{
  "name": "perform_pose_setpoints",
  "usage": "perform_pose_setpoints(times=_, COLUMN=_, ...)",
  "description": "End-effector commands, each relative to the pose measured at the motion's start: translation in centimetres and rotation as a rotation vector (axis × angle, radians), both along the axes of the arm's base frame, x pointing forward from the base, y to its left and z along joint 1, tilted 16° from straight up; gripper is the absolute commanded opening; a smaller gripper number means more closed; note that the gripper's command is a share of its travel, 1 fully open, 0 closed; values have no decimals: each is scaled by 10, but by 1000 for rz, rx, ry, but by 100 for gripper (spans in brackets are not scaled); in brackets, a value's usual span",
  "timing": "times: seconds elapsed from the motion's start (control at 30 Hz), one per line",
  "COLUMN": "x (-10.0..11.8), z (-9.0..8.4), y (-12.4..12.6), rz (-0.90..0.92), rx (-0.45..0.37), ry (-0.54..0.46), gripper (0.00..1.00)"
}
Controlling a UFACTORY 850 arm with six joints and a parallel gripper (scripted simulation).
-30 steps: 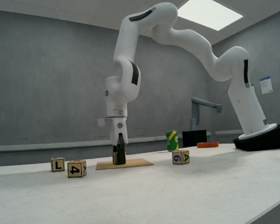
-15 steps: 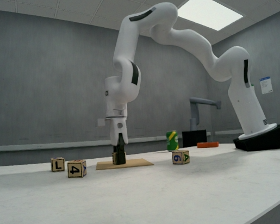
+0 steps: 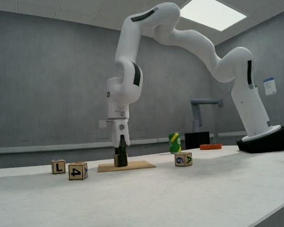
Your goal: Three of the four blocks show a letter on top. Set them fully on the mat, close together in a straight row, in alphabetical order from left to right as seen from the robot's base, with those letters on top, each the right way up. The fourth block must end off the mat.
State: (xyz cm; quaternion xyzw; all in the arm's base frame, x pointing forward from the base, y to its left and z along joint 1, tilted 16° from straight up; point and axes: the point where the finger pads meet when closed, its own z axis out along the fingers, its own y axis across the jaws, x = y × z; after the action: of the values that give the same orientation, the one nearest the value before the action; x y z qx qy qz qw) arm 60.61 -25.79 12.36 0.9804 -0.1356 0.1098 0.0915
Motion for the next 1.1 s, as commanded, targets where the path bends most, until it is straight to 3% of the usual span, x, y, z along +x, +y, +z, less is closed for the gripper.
perform_pose_setpoints(times=0.0, x=1, z=1, y=0, rz=0, rx=-1, ry=-2, gripper=44)
perform_pose_setpoints(times=0.27, x=0, z=7, y=1, rz=0, rx=-1, ry=-2, gripper=44)
perform_pose_setpoints(times=0.4, x=-4, z=26, y=5, rz=0, rx=-1, ry=-2, gripper=44)
perform_pose_setpoints(times=0.47, x=-4, z=26, y=5, rz=0, rx=-1, ry=-2, gripper=44)
perform_pose_setpoints(times=0.8, x=-17, z=90, y=19, rz=0, rx=-1, ry=-2, gripper=44)
perform_pose_setpoints(times=1.07, x=-18, z=97, y=21, rz=0, rx=-1, ry=-2, gripper=44)
